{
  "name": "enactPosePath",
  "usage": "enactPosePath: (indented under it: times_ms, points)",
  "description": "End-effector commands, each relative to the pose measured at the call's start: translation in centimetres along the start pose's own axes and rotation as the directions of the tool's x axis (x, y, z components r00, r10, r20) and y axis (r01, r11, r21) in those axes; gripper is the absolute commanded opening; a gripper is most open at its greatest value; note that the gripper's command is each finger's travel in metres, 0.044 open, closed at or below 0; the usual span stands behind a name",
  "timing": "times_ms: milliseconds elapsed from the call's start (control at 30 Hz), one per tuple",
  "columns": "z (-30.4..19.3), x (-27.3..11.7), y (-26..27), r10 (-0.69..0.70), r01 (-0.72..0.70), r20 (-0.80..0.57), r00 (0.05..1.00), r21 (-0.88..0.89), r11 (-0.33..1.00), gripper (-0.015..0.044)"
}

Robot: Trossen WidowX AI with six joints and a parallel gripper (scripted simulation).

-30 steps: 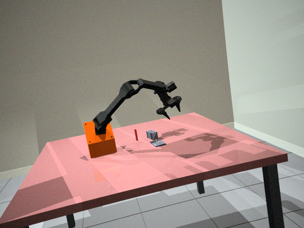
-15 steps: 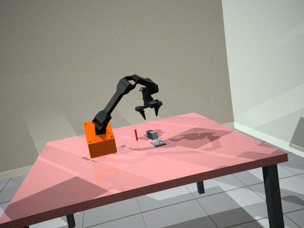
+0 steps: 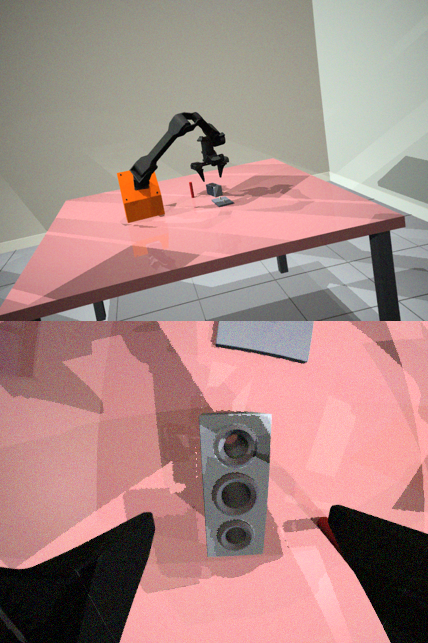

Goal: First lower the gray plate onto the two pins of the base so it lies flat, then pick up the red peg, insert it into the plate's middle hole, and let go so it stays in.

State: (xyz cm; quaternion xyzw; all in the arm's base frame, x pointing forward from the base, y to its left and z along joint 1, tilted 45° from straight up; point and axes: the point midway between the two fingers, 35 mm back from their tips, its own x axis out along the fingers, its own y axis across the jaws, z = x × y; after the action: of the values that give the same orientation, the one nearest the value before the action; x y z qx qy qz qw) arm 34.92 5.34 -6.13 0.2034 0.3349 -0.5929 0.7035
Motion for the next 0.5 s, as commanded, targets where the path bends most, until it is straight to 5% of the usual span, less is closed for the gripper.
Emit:
enactPosePath:
  times_ms: [0, 467]
  points:
    - [-0.1, 1.2, 0.1, 0.015, -0.015, 0.005, 1.000, -0.003, 1.000, 0.0440]
    - [-0.1, 2.9, 0.2, 0.016, -0.016, 0.004, 1.000, -0.003, 1.000, 0.0440]
